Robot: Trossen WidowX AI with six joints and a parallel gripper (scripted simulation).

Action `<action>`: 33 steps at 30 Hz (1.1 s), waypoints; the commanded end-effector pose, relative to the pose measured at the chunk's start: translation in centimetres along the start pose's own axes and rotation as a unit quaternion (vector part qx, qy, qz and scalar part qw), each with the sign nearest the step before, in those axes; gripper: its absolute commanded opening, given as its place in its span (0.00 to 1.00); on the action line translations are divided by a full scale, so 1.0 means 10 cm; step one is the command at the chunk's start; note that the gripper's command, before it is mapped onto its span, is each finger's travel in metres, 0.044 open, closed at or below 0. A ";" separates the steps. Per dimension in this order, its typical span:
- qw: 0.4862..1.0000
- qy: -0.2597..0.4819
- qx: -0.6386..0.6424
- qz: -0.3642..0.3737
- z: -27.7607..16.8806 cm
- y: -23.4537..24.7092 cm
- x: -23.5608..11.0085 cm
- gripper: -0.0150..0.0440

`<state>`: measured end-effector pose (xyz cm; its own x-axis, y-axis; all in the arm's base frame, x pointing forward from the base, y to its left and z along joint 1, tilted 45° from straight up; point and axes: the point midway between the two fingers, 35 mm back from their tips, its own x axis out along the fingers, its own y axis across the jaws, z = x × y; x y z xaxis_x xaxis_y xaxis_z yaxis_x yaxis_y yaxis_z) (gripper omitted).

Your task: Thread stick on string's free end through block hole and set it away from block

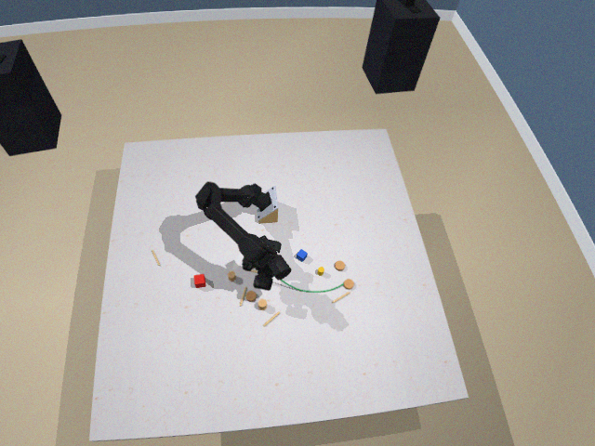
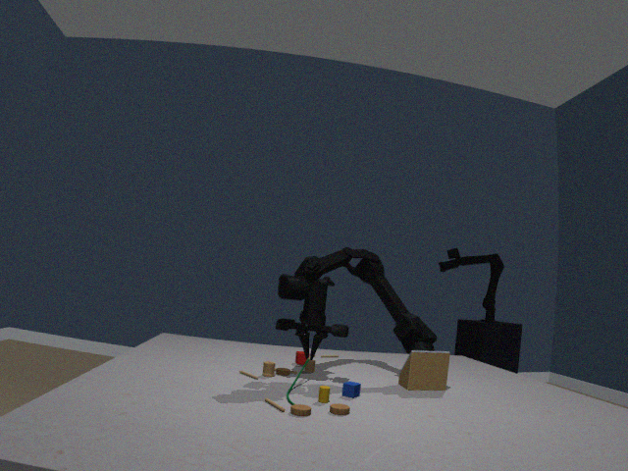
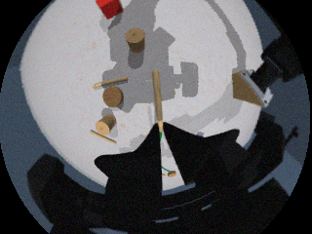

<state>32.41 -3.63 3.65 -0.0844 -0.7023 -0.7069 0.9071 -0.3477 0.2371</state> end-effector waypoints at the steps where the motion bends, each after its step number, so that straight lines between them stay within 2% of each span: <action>1: 0.997 0.001 -0.075 -0.002 -0.05 0.00 0.00 0.25; 17: 0.935 0.002 -0.354 -0.001 -0.17 0.03 0.00 0.25; 33: 0.796 0.002 -0.605 0.000 -0.29 0.05 -0.01 0.25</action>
<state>33.96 -2.14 2.18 -0.0822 -0.7007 -0.7087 0.7244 0.4464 -0.5253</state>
